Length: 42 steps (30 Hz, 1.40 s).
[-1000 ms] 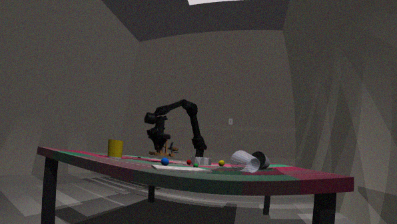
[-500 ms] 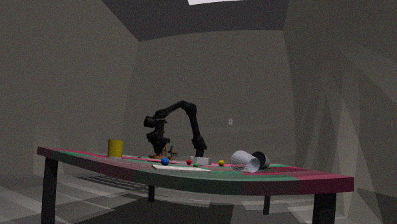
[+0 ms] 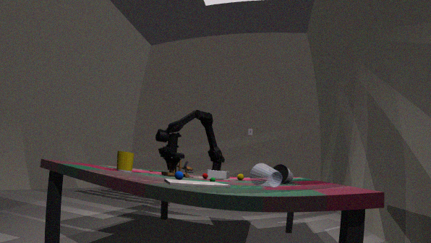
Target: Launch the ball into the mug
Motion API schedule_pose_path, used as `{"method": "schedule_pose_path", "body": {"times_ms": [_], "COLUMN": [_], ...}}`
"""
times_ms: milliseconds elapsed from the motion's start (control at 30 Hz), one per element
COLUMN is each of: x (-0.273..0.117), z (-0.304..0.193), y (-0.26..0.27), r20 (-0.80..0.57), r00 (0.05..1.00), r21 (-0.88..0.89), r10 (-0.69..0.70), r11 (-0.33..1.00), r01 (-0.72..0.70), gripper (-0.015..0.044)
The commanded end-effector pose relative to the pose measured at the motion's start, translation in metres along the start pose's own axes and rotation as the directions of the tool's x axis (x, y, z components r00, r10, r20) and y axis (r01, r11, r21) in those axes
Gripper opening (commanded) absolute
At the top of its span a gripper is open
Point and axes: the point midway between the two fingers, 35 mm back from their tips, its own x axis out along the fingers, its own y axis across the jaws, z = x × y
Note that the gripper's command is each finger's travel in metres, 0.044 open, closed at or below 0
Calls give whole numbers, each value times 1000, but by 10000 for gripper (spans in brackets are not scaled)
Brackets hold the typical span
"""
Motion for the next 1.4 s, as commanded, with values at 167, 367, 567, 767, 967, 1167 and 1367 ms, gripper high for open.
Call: {"method": "schedule_pose_path", "body": {"times_ms": [167, 367, 567, 767, 967, 1167, 1367], "x": [-1, -1, -11, -98, -89, -85, -49], "z": [0, 0, 2, 0, 3, -1, -1], "y": [0, 0, 0, 0, 0, 0, 1], "r20": [2, 2, 2, 0, 11, 5, 5], "r00": [1000, 1000, 1000, 1000, 1000, 1000, 1000], "r21": [0, 0, 0, 0, 5, 5, 5], "r10": [0, 0, 0, 0, 0, -2, -2], "r11": [1000, 1000, 1000, 1000, 1000, 1000, 1000], "r01": [0, 0, 0, 0, 0, 2, 2], "gripper": [79, 236, 394, 440, 440, 440, 440]}}
